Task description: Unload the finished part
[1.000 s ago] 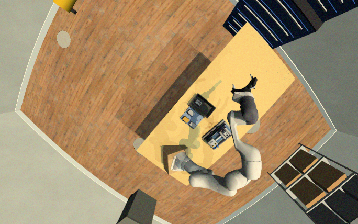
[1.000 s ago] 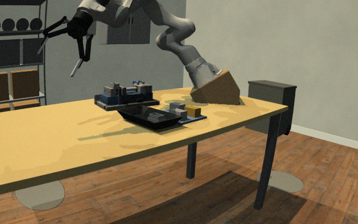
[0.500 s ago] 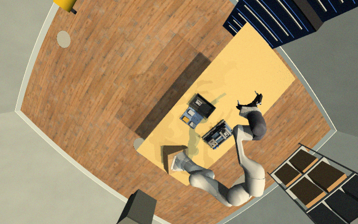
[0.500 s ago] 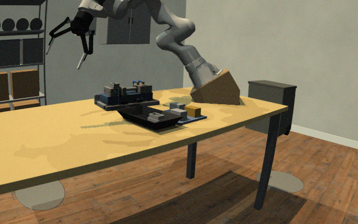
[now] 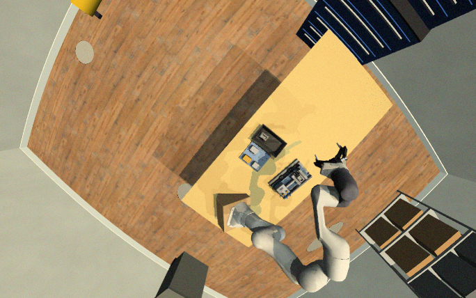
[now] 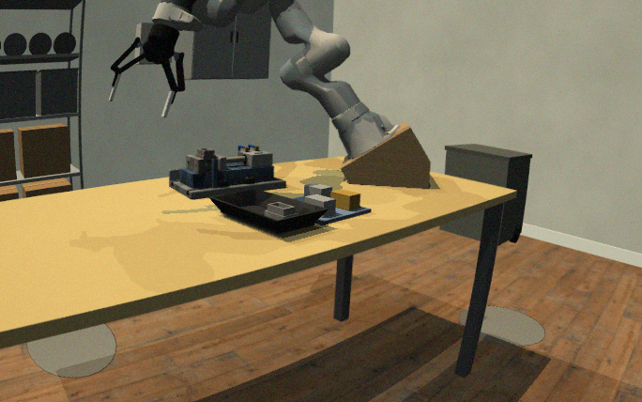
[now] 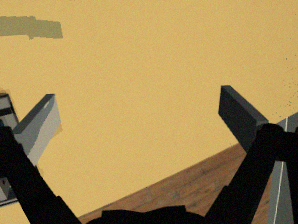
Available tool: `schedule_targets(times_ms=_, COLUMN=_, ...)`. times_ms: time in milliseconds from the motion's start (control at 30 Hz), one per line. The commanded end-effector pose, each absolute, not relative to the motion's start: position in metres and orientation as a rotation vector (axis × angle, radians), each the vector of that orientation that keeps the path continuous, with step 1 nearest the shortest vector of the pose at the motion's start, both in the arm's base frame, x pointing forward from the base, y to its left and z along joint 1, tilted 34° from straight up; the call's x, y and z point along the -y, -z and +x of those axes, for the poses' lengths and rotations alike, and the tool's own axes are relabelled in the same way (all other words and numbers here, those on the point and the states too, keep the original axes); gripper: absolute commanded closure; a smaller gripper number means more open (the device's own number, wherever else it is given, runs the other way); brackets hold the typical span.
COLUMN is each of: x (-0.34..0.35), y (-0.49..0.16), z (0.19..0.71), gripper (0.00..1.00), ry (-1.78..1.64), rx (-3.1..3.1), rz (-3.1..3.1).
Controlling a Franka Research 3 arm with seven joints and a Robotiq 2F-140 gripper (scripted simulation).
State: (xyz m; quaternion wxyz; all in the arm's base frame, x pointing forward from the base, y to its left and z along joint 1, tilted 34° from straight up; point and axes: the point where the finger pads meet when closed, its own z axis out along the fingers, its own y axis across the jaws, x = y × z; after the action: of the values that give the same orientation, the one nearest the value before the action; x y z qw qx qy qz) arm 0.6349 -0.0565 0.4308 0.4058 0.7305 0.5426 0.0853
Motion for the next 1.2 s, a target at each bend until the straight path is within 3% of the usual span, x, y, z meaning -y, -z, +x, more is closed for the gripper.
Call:
schedule_targets(times_ms=0, x=0.078, y=-0.423, z=0.598, gripper=0.00, ry=-0.123, rx=-1.414, rz=1.852)
schedule_targets(times_ms=800, x=0.132, y=-0.352, z=0.406, gripper=0.00, ry=0.080, rx=-1.508, rz=2.032)
schedule_targets(times_ms=1167, x=0.133, y=-0.346, z=0.394, gripper=0.00, ry=0.092, rx=-1.519, rz=2.043)
